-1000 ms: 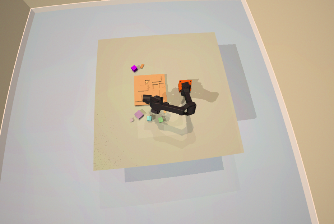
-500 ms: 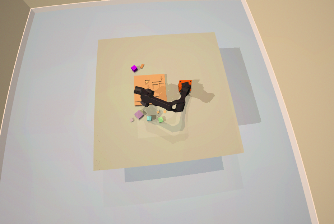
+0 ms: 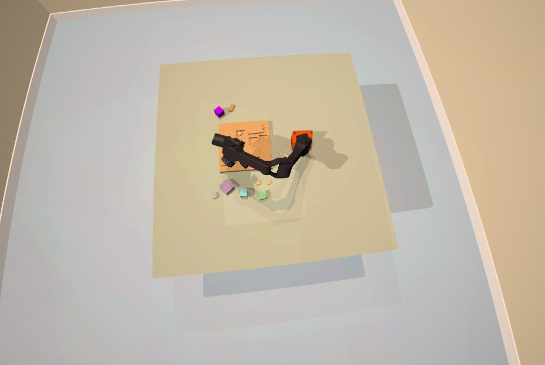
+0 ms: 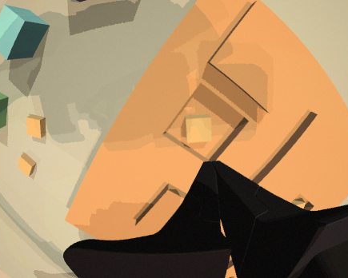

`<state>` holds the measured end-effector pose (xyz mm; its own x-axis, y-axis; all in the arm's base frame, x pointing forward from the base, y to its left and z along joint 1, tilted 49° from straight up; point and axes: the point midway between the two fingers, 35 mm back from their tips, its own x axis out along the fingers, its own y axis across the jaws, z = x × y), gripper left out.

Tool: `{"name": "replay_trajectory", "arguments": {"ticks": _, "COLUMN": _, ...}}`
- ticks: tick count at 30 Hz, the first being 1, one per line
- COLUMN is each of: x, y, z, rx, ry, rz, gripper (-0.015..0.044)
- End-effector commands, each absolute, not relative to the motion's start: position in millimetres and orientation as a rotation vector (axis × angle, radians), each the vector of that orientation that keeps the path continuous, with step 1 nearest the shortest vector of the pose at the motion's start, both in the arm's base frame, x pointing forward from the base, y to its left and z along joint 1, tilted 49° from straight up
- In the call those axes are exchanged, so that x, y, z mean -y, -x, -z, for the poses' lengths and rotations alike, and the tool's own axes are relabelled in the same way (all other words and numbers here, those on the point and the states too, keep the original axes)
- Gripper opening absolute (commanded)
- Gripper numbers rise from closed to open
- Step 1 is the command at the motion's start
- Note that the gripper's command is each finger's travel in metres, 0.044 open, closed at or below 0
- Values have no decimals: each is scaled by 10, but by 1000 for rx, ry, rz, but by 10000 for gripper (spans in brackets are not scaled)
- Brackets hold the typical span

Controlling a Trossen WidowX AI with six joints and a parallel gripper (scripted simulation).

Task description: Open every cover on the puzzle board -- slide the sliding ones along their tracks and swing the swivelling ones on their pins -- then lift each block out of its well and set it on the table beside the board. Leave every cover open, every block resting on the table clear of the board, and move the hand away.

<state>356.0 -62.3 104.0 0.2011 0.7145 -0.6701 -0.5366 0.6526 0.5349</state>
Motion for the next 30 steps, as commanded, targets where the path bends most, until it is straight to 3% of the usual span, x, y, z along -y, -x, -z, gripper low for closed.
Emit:
{"name": "replay_trajectory", "arguments": {"ticks": 1, "x": 542, "y": -3585, "z": -971, "rx": -1052, "ry": -207, "rz": -884, "gripper": 0}}
{"name": "replay_trajectory", "arguments": {"ticks": 30, "x": 205, "y": -3683, "z": -661, "rx": -1049, "ry": -209, "rz": -886, "gripper": 0}}
